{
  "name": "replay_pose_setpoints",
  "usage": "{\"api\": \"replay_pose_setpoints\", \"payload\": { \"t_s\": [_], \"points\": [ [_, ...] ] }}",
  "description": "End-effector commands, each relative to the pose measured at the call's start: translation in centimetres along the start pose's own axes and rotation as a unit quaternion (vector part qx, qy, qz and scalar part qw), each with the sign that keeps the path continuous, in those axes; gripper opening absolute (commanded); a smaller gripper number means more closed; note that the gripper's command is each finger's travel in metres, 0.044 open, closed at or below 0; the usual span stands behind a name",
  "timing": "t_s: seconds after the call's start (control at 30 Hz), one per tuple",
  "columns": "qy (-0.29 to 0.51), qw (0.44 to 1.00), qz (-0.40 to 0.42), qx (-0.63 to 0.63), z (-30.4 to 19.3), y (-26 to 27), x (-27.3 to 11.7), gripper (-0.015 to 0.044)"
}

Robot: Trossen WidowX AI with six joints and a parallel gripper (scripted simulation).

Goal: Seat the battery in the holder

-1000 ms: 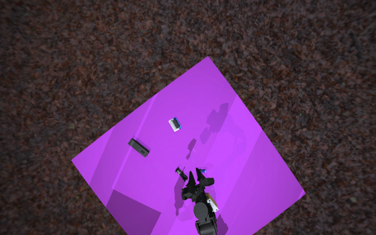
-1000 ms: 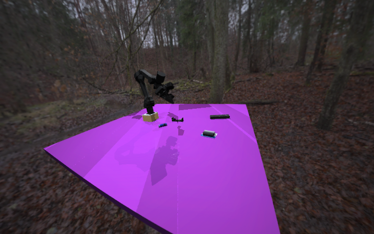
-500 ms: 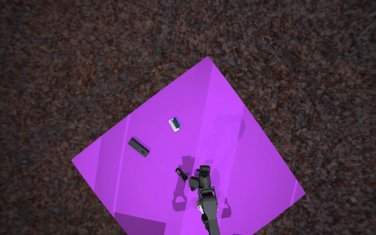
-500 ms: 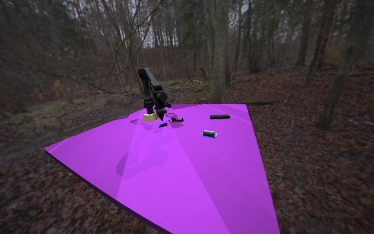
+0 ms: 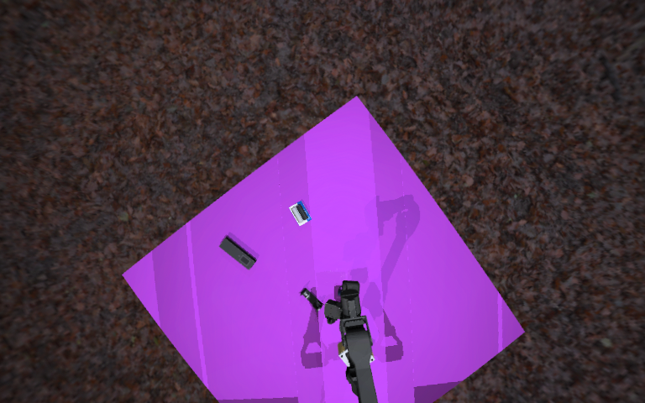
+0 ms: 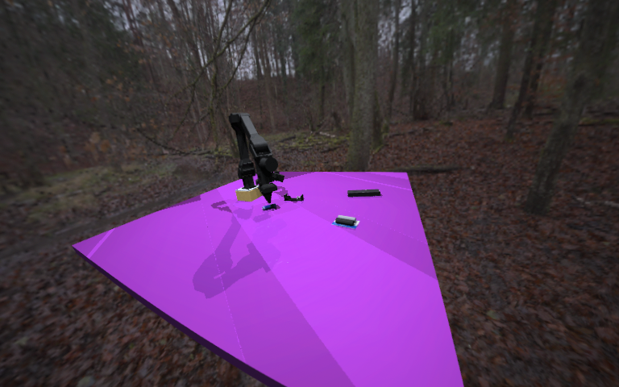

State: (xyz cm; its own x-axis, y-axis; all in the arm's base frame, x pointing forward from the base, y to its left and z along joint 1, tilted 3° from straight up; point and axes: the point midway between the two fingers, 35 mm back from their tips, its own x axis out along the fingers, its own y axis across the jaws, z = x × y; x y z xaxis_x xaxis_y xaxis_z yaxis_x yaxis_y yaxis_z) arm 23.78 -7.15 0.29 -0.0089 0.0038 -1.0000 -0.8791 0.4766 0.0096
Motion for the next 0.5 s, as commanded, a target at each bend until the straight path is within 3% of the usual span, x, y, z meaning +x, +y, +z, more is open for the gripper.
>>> {"api": "replay_pose_setpoints", "payload": {
  "t_s": [0.0,0.47],
  "points": [
    [-0.001,1.0,0.005,-0.002,0.0,0.2,0.8,0.022],
    [-0.001,1.0,0.006,-0.002,0.0,0.4,3.1,0.022]
  ]
}}
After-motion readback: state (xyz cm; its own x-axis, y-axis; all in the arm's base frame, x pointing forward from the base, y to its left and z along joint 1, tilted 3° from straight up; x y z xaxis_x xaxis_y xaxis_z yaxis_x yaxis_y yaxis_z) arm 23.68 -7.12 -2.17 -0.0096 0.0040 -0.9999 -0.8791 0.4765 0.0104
